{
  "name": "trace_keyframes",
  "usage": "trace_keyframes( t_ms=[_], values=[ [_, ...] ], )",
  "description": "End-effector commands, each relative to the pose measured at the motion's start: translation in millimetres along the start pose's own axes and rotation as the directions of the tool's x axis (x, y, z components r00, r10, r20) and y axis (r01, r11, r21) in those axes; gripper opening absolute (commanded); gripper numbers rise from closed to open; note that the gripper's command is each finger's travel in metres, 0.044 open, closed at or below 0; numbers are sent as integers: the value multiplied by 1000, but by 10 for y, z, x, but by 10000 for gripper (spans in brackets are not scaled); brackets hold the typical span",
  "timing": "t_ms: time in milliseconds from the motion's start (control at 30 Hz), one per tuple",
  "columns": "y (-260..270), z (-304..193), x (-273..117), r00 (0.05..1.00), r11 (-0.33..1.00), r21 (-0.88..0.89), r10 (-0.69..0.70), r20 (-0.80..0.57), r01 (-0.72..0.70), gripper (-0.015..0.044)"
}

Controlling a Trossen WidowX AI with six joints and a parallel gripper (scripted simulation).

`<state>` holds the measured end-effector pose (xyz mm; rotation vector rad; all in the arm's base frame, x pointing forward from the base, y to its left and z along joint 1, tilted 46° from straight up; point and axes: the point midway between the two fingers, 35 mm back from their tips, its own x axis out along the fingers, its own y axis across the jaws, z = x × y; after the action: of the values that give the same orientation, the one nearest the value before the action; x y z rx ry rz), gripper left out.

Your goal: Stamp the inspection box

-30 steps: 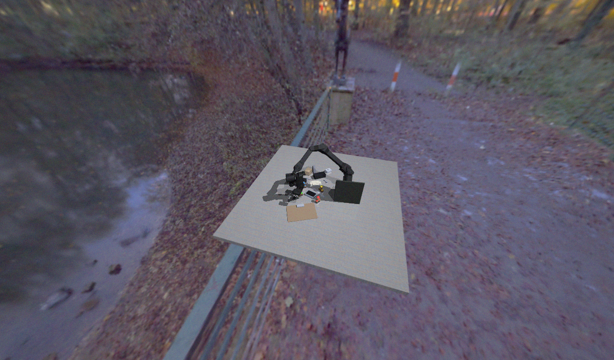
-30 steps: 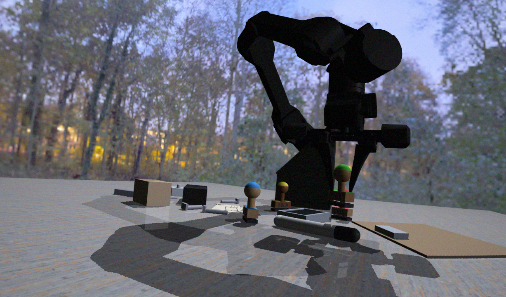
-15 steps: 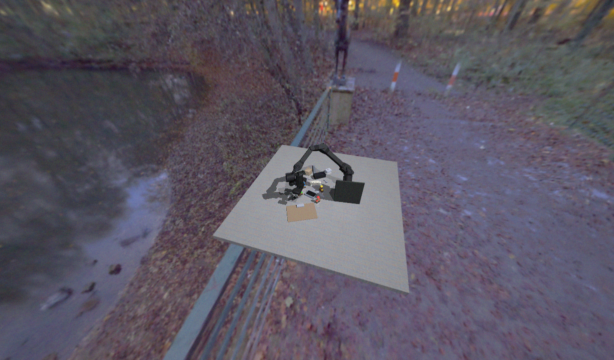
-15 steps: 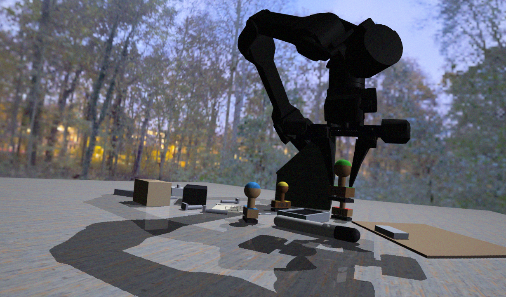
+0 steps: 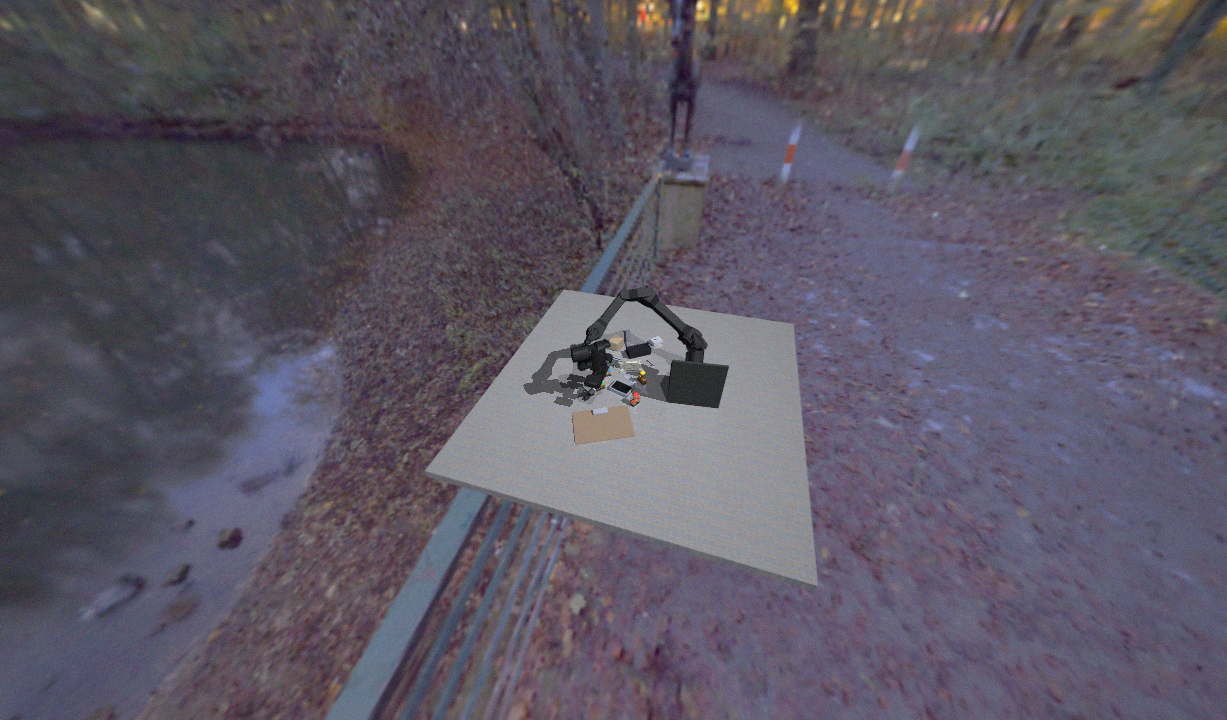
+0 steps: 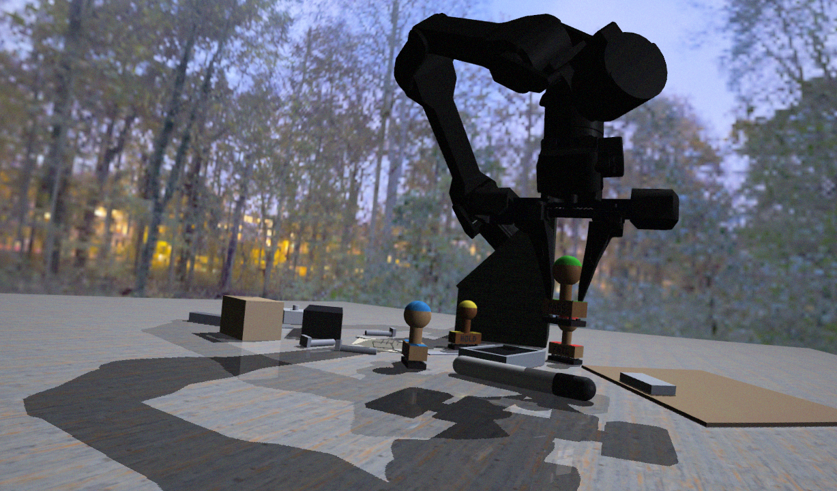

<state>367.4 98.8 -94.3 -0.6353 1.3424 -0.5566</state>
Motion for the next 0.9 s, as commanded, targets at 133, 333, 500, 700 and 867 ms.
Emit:
trace_keyframes(
  t_ms=[133, 333, 500, 700, 867],
  values=[
    [1, -2, -47, 1000, 1000, 5, 3, -1, -3, 0],
    [0, -4, -76, 1000, 1000, 5, 3, -1, -3, 0],
    [0, -5, -100, 1000, 1000, 5, 3, -1, -3, 0],
    [-18, -19, -121, 1000, 1000, 4, 3, -1, -3, 0],
    [-139, -120, -136, 1000, 1000, 4, 2, -2, -2, 0]
  ],
)
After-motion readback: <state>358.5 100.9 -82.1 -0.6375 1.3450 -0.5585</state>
